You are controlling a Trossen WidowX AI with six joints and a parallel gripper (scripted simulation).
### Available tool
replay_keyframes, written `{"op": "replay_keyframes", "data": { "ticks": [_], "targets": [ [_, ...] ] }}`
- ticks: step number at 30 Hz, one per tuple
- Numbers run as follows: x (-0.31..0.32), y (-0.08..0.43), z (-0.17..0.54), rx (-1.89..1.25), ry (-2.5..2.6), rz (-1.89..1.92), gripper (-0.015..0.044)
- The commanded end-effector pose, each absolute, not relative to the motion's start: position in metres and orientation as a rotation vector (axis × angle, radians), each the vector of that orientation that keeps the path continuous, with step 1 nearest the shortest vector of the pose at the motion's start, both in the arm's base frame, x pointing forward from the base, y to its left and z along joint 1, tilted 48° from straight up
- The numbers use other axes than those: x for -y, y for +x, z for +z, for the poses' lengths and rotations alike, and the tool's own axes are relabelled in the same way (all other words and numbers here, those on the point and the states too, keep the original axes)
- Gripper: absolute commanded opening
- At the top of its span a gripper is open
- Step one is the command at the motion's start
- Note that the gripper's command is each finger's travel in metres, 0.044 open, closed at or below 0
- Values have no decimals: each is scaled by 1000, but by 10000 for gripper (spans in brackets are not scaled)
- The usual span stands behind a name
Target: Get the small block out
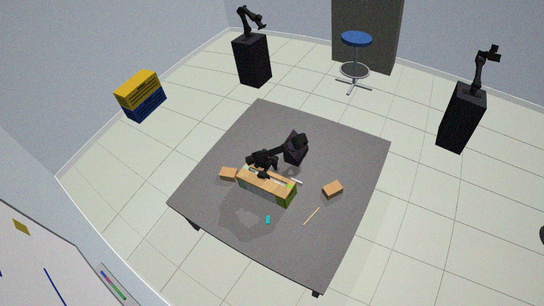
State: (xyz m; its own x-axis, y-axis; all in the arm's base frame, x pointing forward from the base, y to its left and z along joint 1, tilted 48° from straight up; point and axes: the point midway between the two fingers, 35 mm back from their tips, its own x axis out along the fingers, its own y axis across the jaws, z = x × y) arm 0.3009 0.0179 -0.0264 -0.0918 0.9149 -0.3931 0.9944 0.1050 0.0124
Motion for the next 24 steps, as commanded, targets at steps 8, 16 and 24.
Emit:
{"op": "replay_keyframes", "data": {
  "ticks": [8,16,24],
  "targets": [
    [-17,301,-26,-2081,1890,-372,400],
    [-15,301,-28,-2081,1890,-372,400],
    [-22,300,-21,-2082,1890,-372,400]
  ]
}}
